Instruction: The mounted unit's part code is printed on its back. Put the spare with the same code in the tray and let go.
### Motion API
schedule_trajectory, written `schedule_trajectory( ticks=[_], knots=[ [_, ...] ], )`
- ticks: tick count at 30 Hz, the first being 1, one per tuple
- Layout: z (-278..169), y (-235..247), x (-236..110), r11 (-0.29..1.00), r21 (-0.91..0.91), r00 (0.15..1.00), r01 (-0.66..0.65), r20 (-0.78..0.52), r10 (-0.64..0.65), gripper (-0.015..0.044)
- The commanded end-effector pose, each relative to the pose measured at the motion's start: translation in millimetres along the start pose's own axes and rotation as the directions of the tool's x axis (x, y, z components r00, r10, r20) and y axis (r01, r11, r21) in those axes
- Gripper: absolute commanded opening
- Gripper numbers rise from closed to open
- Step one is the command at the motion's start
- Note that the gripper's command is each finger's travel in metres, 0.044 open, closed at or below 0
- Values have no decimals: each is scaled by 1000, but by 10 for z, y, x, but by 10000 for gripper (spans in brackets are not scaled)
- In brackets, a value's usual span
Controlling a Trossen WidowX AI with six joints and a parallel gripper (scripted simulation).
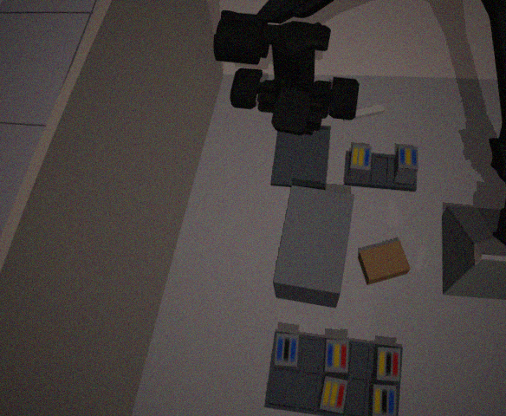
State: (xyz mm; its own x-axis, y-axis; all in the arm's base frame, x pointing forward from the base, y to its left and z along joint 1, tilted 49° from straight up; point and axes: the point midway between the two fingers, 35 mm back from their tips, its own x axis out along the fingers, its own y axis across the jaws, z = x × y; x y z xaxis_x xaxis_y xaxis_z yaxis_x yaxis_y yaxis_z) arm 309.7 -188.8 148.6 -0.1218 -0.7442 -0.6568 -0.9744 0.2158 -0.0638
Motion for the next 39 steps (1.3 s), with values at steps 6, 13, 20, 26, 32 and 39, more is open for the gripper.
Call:
schedule_trajectory(
  ticks=[6,13,20,26,32,39],
  knots=[
    [17,0,98,1000,-5,1000,-1,7,1,0],
    [16,-2,166,1000,-5,1000,-1,7,1,0],
    [14,-2,233,1000,-4,1000,-1,7,1,0],
    [12,-1,291,1000,-4,1000,-1,6,1,0],
    [10,1,348,1000,-4,1000,0,5,0,0],
    [6,5,415,1000,-4,1000,0,4,0,0]
  ],
)
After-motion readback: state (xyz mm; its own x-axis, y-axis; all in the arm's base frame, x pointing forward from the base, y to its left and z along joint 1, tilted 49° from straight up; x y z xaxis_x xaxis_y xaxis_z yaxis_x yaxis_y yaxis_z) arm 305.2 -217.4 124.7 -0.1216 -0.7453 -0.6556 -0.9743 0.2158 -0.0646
